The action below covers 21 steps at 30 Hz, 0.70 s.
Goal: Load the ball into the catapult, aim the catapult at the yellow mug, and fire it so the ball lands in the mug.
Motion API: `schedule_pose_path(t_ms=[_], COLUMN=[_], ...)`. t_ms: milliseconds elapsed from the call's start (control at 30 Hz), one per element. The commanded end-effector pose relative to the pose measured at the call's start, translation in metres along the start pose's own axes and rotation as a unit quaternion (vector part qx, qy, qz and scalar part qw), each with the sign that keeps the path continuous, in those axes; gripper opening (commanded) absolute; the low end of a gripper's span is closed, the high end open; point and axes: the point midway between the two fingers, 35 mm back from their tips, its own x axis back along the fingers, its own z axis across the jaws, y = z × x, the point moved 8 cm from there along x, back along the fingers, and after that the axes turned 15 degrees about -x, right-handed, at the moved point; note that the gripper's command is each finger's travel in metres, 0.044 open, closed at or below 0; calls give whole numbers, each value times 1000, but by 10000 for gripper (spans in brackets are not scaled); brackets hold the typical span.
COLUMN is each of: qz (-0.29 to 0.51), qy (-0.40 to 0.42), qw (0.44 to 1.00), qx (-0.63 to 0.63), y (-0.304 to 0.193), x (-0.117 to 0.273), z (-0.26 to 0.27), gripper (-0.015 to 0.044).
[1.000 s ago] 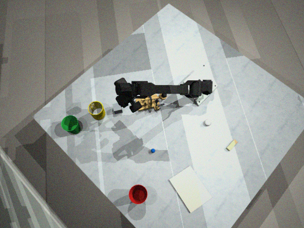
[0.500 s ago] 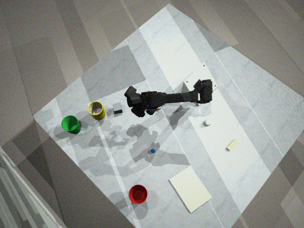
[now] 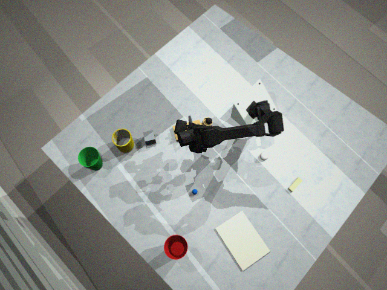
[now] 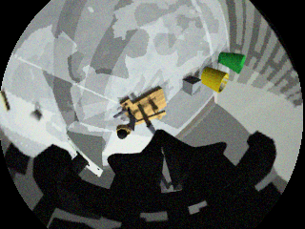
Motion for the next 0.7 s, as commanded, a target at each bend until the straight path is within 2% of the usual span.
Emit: schedule_pose_path(t_ms=[0,367,667], qz=[40,124,129], qy=[3,15,16], qw=[997,966,963], qx=[67,228,238], y=[-10,-34,-36], x=[-3,-8,-9], z=[22,69,72], gripper=[0,0,0])
